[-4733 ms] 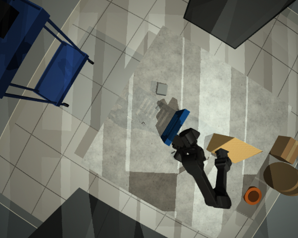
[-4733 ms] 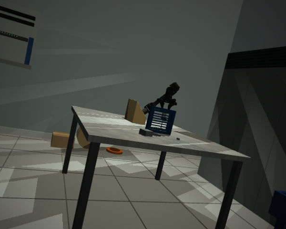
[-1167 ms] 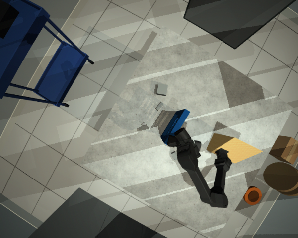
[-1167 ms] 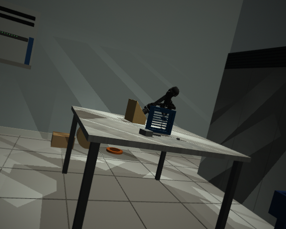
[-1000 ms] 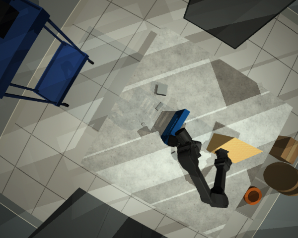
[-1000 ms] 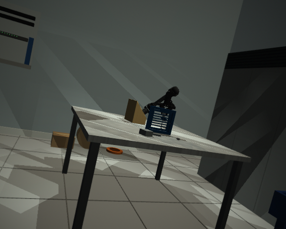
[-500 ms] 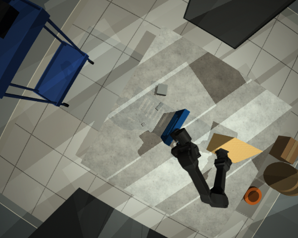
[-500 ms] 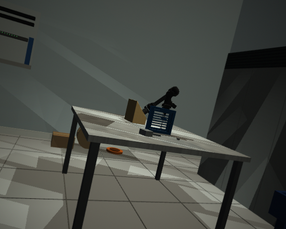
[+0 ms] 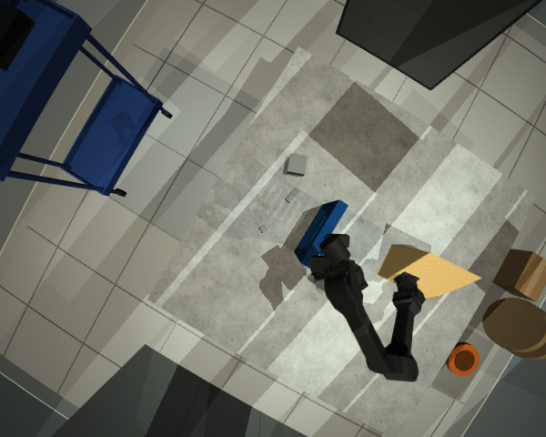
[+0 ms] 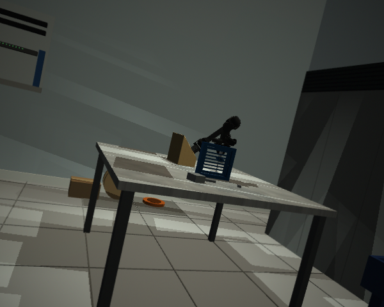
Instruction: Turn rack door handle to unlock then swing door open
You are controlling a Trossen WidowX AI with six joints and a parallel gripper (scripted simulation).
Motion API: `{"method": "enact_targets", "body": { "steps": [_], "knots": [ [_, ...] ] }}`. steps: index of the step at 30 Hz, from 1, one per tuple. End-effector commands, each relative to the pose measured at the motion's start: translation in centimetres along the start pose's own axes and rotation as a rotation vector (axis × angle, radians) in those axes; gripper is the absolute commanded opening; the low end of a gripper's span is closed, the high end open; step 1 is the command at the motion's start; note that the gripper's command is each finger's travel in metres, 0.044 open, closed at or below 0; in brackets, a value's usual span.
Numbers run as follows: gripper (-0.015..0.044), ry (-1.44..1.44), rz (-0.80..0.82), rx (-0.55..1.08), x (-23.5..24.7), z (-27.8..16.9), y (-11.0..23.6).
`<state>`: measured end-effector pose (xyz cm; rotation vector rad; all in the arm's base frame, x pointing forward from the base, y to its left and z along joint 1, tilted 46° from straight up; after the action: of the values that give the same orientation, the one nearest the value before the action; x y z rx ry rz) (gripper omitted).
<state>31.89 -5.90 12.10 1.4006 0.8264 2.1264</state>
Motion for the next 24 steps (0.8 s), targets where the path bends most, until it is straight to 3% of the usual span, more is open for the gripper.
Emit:
{"method": "enact_targets", "body": {
  "steps": [1,24],
  "knots": [
    [0.0286,-0.182,-0.004,0.005,-0.07,-0.06,-0.02],
    [0.0286,-1.322,-0.006,0.002,-0.06,-0.06,-0.02]
  ]
}}
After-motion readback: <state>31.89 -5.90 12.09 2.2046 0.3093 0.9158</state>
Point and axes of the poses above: the point midway between the two fingers, 35 mm back from their tips, its own y axis back along the fingers, its own x axis across the jaws, z = x × y, the point moved 3 cm from there along y, back along the fingers, and after that the axes turned 1 degree about y, right-handed, at the moved point
